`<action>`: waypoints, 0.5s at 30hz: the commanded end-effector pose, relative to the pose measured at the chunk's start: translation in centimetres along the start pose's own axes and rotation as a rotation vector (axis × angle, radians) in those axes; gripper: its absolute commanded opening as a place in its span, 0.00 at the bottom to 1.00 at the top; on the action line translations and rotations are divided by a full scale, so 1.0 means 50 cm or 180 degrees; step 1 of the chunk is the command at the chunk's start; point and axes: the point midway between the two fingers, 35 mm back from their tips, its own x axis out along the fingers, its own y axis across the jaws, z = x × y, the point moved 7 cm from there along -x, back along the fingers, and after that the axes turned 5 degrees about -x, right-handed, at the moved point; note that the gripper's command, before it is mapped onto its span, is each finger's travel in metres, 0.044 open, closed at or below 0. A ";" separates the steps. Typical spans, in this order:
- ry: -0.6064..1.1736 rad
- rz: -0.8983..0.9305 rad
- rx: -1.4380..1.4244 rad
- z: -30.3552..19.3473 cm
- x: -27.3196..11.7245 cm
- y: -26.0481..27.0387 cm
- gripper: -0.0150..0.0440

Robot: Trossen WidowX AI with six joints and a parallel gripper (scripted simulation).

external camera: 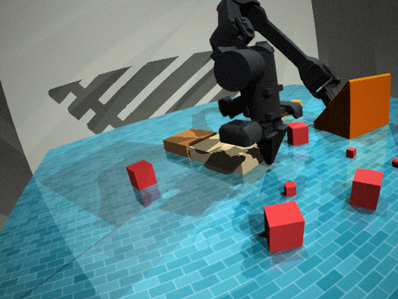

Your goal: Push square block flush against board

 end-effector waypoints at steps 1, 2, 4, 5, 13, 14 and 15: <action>-0.0007 0.0006 -0.0010 0.009 0.001 0.000 0.25; -0.0007 0.0006 -0.0010 0.011 0.001 0.000 0.25; -0.0006 0.0007 -0.0010 0.016 0.001 0.000 0.25; -0.0006 0.0007 -0.0010 0.018 0.001 0.000 0.25; -0.0005 0.0008 -0.0011 0.035 0.000 0.000 0.25; -0.0005 0.0008 -0.0011 0.037 0.000 0.000 0.25; -0.0005 0.0008 -0.0011 0.040 0.000 0.000 0.25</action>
